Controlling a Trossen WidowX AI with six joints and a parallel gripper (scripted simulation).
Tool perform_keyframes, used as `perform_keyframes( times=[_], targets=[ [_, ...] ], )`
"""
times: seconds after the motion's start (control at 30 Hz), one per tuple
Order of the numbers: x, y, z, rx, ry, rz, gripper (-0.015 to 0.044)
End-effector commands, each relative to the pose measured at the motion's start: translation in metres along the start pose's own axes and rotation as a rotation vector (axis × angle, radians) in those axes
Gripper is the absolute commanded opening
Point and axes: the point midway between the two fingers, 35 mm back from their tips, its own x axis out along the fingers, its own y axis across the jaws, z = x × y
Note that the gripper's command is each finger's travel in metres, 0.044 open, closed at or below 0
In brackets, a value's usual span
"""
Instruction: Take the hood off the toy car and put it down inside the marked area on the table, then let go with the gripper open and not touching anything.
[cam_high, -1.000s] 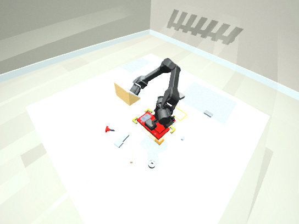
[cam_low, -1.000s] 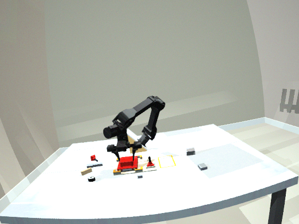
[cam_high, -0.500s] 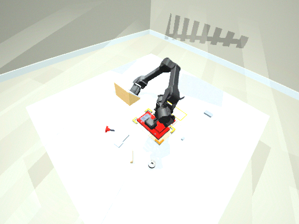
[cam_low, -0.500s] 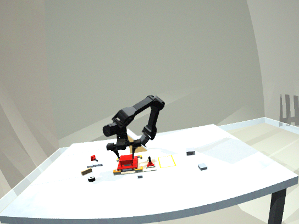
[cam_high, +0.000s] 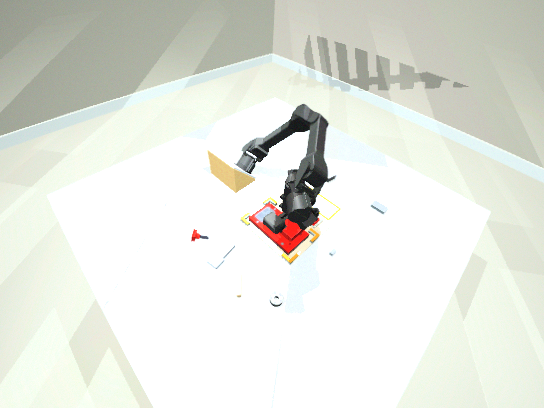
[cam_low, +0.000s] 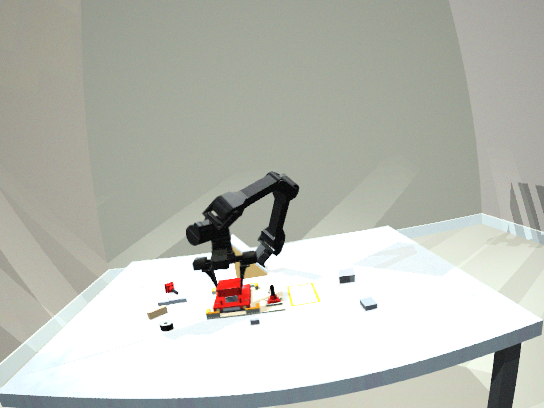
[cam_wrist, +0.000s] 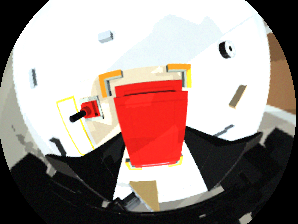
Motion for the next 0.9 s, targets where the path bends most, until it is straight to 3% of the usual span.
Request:
perform_keyframes(
  times=[0.0,0.4,0.87],
  targets=[
    [-0.009,-0.002,0.001,-0.003,-0.005,-0.006,0.0000],
    [-0.046,-0.001,0.000,-0.002,-0.004,-0.007,0.0000],
    [-0.044,0.050,0.004,0.002,-0.004,-0.010,0.0000]
  ],
)
